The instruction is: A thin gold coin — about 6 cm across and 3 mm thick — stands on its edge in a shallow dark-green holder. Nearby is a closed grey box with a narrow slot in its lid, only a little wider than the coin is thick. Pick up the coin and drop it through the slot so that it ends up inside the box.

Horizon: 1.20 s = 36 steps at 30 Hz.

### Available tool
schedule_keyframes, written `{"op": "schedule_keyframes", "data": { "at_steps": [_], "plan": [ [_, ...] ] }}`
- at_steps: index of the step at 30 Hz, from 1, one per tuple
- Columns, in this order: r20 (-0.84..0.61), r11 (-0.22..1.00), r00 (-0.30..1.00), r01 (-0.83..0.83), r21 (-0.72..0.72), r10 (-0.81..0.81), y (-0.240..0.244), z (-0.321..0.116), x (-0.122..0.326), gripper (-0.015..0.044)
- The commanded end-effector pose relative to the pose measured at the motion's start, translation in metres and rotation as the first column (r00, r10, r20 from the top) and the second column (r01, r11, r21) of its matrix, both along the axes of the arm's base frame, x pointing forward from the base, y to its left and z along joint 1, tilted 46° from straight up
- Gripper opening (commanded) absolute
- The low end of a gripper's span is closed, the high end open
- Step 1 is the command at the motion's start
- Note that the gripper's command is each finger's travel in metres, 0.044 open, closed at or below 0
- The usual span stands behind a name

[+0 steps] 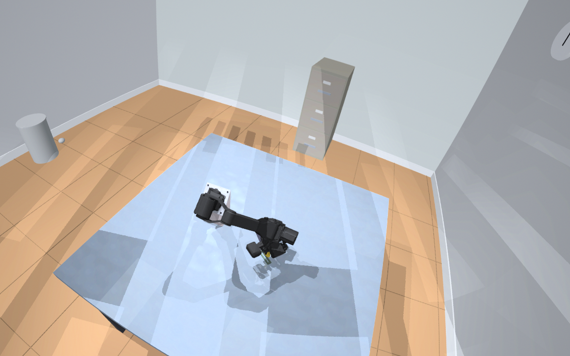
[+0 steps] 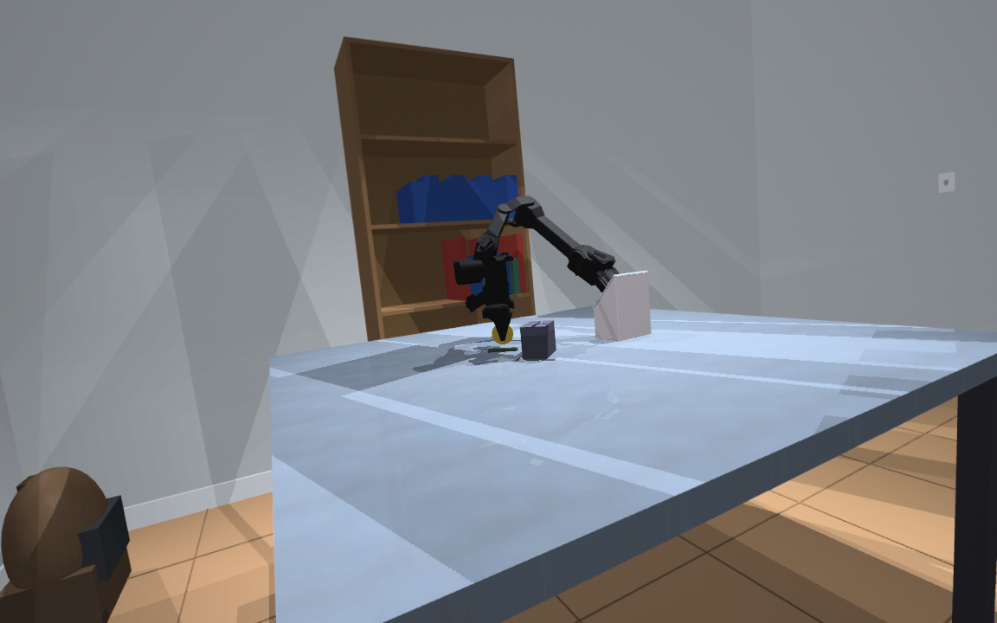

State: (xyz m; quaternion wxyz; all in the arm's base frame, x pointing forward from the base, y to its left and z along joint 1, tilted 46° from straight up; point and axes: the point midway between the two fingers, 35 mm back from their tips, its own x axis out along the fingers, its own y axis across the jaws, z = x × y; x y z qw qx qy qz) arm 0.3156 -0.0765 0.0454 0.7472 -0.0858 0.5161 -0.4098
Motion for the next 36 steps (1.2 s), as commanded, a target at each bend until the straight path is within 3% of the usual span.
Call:
{"op": "schedule_keyframes", "data": {
  "at_steps": [1,29,36],
  "plan": [
    [0.016,1.000,1.000,-0.001,0.003,0.001,0.008,0.010,0.002,0.0000],
    [0.016,1.000,1.000,-0.001,-0.001,0.001,0.052,0.056,-0.011,0.0000],
    [-0.116,0.991,0.985,-0.133,-0.019,0.130,0.052,0.057,-0.012,0.0000]
  ]
}}
